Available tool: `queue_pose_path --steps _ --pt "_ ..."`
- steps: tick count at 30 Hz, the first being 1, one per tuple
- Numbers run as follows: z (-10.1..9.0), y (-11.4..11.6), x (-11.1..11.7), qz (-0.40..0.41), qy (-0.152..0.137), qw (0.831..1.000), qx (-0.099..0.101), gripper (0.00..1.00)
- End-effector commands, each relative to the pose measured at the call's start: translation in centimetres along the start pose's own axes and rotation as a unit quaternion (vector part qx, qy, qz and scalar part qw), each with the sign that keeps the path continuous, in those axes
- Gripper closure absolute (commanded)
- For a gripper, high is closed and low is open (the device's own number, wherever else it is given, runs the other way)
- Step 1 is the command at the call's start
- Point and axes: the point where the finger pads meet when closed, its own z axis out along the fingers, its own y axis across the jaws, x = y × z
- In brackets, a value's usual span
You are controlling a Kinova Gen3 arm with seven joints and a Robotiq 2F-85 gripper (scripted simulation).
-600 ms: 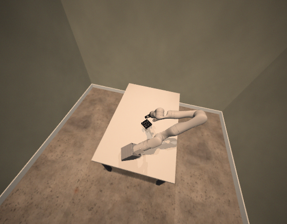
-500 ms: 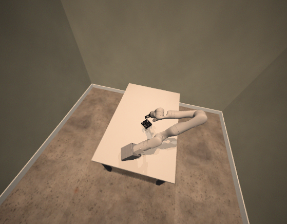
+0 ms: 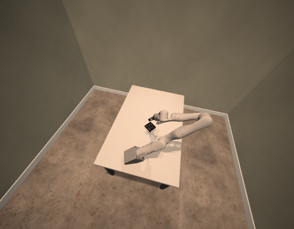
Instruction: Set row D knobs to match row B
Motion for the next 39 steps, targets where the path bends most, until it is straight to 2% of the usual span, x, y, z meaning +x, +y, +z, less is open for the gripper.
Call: queue_pose_path --steps 1,16,24,33,39 --pt "0.0 0.0 -0.1 0.0 -0.001 1.0 0.0 0.0" --pt "0.4 0.1 0.0 -0.025 0.007 1.0 -0.001 0.0" --pt "1.3 0.4 0.2 -0.077 0.024 0.997 -0.005 0.0" --pt "2.6 0.7 0.6 -0.15 0.046 0.988 -0.014 0.0" --pt "4.2 1.1 1.1 -0.228 0.07 0.971 -0.028 0.0"
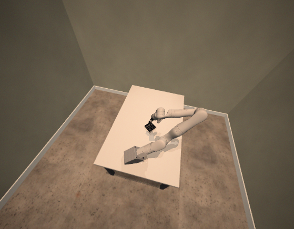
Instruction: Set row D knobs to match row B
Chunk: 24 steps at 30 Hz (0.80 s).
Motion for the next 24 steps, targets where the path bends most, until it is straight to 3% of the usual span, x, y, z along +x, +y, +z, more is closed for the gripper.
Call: queue_pose_path --steps 1,12,18,24 --pt "1.1 0.3 0.2 -0.032 0.017 0.999 -0.01 0.0" --pt "4.1 1.2 0.7 -0.175 0.049 0.982 -0.046 0.0" --pt "6.3 2.0 1.3 -0.274 0.065 0.956 -0.078 0.0" --pt "8.5 2.8 2.0 -0.367 0.074 0.92 -0.113 0.0"
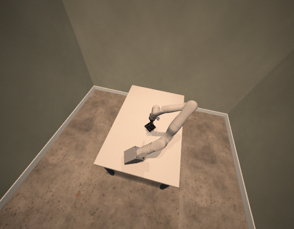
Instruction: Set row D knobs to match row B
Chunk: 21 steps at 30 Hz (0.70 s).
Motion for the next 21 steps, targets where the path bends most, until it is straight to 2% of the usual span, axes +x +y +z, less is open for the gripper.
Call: queue_pose_path --steps 1,4,8,17,21 --pt "1.8 0.6 0.0 -0.035 0.008 0.999 -0.026 0.0" --pt "2.2 0.7 0.0 -0.051 0.008 0.998 -0.032 0.0" --pt "3.7 1.2 0.0 -0.112 0.007 0.992 -0.052 0.0" --pt "6.5 2.4 0.0 -0.226 -0.002 0.97 -0.091 0.0" --pt "7.1 2.6 0.0 -0.246 -0.005 0.964 -0.097 0.0"
